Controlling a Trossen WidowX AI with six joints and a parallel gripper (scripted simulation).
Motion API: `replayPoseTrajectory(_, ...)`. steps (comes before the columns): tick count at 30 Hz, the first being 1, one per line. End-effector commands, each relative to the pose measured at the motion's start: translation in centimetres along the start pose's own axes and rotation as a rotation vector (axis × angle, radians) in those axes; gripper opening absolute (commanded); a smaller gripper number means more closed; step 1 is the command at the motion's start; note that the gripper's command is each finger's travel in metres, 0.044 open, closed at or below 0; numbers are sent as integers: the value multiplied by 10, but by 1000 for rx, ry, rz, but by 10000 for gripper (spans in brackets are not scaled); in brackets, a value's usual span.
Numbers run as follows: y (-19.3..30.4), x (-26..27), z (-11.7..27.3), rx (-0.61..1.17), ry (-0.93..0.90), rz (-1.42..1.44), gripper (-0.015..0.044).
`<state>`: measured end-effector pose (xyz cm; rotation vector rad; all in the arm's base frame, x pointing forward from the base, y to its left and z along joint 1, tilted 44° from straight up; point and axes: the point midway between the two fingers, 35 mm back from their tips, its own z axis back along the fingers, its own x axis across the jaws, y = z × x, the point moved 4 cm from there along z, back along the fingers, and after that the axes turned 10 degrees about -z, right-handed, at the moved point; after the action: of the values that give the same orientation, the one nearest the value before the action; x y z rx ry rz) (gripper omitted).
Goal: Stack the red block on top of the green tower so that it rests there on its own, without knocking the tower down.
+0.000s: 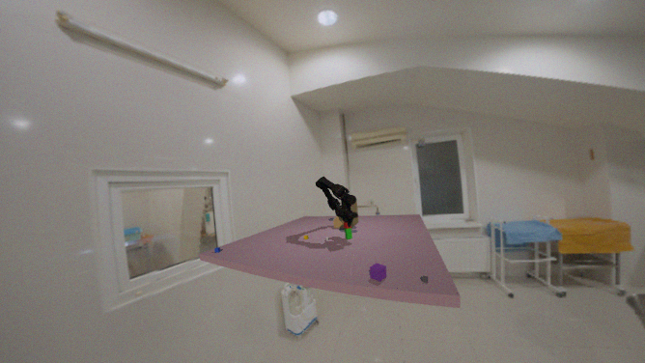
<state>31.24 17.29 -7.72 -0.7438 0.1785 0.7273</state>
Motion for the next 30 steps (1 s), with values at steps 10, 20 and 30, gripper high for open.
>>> replayPoseTrajectory(10, 0, 0, 0, -1, 1, 2, 184)
replayPoseTrajectory(20, 0, 0, 0, -1, 1, 2, 440)
replayPoseTrajectory(30, 0, 0, 0, -1, 1, 2, 440)
